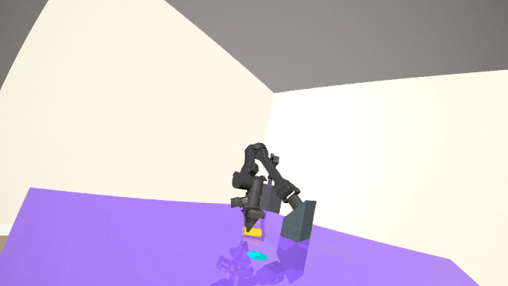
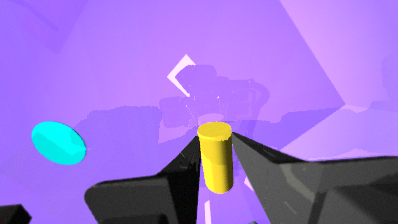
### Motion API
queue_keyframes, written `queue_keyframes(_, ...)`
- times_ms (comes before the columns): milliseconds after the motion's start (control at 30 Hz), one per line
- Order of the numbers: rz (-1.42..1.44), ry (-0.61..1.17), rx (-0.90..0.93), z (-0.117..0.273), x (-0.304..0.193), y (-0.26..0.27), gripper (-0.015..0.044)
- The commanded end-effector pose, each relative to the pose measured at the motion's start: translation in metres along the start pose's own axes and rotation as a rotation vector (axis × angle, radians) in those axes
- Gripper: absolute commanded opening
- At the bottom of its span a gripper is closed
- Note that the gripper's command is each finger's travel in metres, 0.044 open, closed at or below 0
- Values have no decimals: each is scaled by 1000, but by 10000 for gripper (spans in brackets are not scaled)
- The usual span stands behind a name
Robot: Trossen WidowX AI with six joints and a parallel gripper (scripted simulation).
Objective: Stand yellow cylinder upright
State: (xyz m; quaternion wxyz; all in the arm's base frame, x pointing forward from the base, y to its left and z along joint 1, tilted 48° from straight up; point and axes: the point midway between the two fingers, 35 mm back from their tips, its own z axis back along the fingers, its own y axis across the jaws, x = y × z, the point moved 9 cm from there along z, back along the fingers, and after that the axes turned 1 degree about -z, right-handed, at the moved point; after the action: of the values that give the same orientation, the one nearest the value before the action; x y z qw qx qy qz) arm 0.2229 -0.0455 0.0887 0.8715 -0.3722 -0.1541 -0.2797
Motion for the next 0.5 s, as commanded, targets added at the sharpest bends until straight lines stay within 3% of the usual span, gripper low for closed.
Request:
queue_keyframes(0, 10, 0, -5, -1, -1, 0, 105)
queue_keyframes(467, 10, 8, 9, 28, 1, 6, 105)
